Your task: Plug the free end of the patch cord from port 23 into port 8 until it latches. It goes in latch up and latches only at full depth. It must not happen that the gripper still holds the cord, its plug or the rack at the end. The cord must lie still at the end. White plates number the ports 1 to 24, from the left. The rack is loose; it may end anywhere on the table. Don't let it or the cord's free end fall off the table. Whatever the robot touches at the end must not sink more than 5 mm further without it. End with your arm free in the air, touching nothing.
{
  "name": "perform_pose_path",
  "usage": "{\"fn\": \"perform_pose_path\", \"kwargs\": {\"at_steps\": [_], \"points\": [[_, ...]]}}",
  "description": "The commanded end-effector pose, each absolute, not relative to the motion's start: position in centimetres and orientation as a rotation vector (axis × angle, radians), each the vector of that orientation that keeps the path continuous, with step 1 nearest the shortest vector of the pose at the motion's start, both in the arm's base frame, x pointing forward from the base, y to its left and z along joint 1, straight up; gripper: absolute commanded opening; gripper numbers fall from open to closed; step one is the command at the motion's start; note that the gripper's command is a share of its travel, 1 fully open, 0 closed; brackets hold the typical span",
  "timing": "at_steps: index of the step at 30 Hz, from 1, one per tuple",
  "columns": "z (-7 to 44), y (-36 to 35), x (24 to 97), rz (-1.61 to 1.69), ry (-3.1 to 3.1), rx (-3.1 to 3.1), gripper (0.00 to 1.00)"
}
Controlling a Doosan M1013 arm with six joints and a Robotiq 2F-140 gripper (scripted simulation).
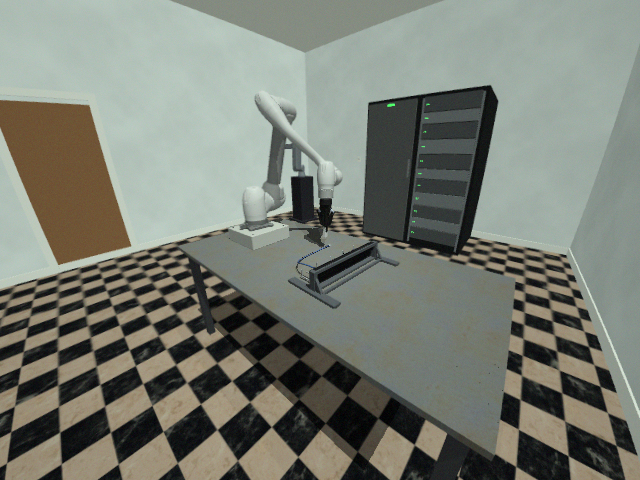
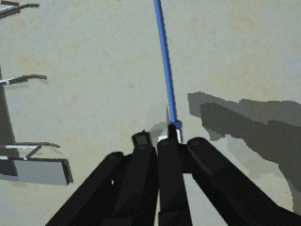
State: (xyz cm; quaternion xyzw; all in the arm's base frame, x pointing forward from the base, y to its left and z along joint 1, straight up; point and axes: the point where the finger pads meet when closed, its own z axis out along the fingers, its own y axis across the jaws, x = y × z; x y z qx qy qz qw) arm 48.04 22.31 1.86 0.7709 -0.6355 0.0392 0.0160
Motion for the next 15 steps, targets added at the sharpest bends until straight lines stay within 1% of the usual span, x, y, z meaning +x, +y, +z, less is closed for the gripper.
{"fn": "perform_pose_path", "kwargs": {"at_steps": [1, 3, 5, 15], "points": [[2.1, 18.8, 49.5, 0.325, -1.831, 2.449, 0.00], [2.1, 18.8, 49.5, 0.325, -1.831, 2.449, 0.00], [2.7, 16.7, 51.0, 0.467, -1.712, 2.490, 0.00], [5.2, 13.5, 55.3, 0.821, -1.353, 2.597, 0.00]]}}
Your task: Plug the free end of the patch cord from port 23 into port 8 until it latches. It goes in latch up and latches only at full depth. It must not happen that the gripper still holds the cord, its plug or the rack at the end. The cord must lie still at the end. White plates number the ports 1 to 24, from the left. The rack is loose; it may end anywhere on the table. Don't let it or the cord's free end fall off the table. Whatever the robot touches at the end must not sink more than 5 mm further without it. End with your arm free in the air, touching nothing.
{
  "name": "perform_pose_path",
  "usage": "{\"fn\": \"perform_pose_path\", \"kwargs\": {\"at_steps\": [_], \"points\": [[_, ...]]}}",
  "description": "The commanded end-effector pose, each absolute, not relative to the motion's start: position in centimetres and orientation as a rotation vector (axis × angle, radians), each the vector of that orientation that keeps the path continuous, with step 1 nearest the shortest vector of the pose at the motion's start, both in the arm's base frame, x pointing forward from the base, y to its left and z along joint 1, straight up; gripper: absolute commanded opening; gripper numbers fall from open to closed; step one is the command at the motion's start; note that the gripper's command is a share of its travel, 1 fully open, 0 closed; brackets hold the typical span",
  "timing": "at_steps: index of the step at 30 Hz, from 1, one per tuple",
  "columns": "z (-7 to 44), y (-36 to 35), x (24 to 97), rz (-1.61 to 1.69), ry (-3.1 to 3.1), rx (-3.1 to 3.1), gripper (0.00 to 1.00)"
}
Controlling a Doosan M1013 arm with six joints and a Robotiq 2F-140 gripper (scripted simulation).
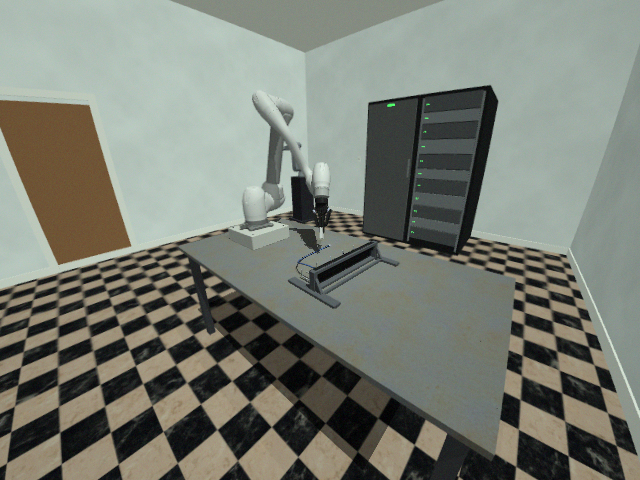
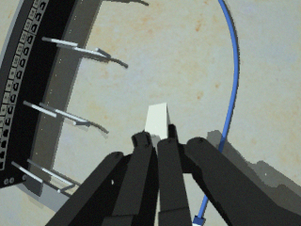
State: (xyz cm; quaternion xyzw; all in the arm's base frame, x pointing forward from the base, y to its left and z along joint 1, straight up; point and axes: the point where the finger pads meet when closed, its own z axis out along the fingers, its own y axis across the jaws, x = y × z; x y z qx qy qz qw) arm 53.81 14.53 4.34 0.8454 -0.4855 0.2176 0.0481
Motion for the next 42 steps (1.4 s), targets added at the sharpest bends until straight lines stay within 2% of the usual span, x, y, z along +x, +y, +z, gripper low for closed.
{"fn": "perform_pose_path", "kwargs": {"at_steps": [1, 10, 20, 32, 42], "points": [[5.5, 13.3, 55.7, 0.854, -1.314, 2.608, 0.00], [8.0, 13.9, 58.9, 1.101, -0.960, 2.692, 0.00], [10.5, 17.5, 61.0, 1.322, -0.484, 2.774, 0.00], [11.6, 23.1, 60.1, 1.447, 0.051, 2.821, 0.00], [11.5, 23.6, 59.9, 1.452, 0.093, 2.822, 0.00]]}}
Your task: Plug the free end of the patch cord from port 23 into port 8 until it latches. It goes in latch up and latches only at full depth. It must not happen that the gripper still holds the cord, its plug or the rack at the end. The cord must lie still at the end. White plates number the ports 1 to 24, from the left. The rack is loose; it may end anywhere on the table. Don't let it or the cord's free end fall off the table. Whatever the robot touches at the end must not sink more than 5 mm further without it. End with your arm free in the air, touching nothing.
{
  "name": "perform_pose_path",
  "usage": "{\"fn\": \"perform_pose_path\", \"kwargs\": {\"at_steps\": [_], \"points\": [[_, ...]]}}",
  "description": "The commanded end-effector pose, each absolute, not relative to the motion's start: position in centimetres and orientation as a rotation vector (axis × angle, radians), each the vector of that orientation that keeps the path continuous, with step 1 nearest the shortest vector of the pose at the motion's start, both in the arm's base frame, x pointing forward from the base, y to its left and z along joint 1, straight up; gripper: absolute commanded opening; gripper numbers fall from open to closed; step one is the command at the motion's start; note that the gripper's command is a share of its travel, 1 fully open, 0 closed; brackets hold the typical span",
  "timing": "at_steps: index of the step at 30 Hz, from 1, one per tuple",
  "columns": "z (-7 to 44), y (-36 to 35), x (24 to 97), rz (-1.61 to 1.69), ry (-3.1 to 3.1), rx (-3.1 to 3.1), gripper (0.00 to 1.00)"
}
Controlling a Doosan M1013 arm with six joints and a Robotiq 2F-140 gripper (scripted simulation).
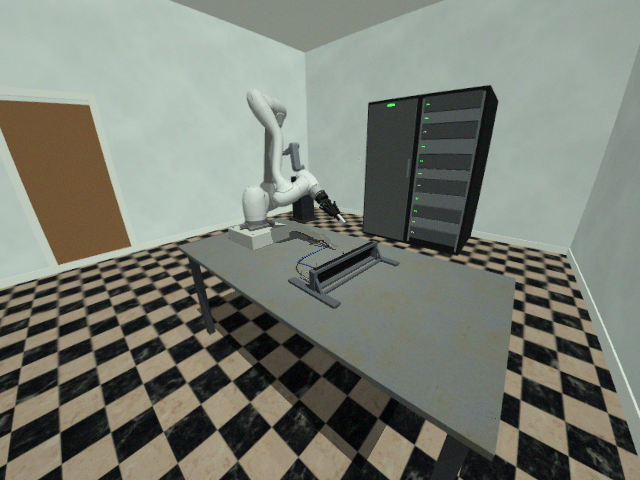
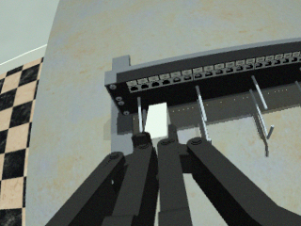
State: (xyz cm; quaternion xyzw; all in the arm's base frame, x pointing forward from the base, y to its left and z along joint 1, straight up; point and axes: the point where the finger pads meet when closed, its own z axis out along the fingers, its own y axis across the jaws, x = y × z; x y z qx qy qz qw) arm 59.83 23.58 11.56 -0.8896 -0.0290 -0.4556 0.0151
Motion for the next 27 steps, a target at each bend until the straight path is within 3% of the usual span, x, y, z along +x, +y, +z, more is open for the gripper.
{"fn": "perform_pose_path", "kwargs": {"at_steps": [1, 27], "points": [[11.5, 23.6, 59.9, -1.422, -0.091, -2.763, 0.00], [3.3, 24.1, 71.2, -1.424, -0.091, -2.764, 0.00]]}}
